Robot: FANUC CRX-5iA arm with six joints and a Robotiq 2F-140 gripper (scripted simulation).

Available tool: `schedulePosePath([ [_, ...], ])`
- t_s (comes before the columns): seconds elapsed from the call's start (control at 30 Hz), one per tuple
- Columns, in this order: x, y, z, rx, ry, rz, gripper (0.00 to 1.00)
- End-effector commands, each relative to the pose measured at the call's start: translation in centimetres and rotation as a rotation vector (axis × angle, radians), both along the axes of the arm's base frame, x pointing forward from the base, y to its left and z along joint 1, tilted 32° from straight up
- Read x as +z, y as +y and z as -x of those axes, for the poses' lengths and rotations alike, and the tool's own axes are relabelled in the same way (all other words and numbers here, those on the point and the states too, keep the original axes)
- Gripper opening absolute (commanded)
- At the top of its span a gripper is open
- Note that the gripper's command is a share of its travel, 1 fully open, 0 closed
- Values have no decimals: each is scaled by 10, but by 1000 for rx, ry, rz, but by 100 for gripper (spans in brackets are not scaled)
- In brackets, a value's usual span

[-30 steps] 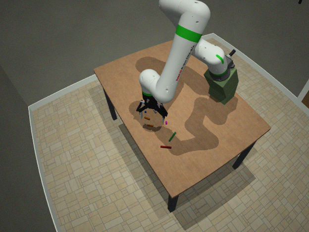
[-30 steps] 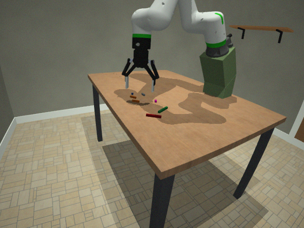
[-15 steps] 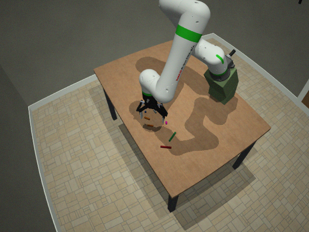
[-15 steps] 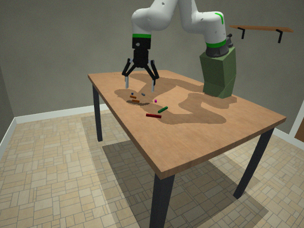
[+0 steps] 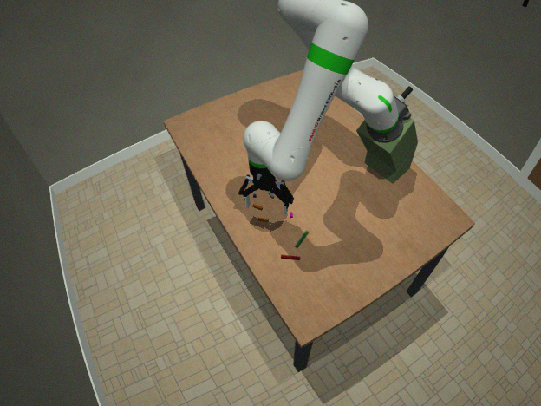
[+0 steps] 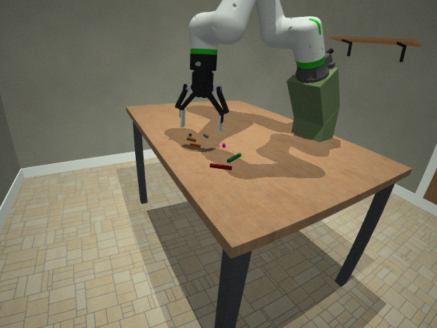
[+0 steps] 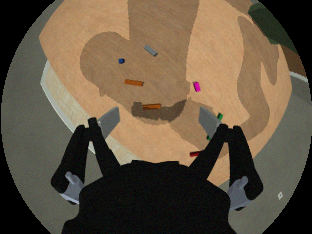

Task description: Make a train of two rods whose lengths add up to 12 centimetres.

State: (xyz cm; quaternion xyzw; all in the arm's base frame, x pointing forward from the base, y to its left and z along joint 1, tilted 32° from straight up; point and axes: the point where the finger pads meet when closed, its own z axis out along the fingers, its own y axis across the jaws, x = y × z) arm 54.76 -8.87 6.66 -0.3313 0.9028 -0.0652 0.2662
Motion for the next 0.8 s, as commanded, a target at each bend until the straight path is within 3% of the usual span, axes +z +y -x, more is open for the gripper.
schedulePosePath([
  [0.0,0,1,0,-13,1,-8,100],
  [0.27,0,6,-1,-122,11,-73,100],
  [0.77,2,27,-2,-524,44,-312,100],
])
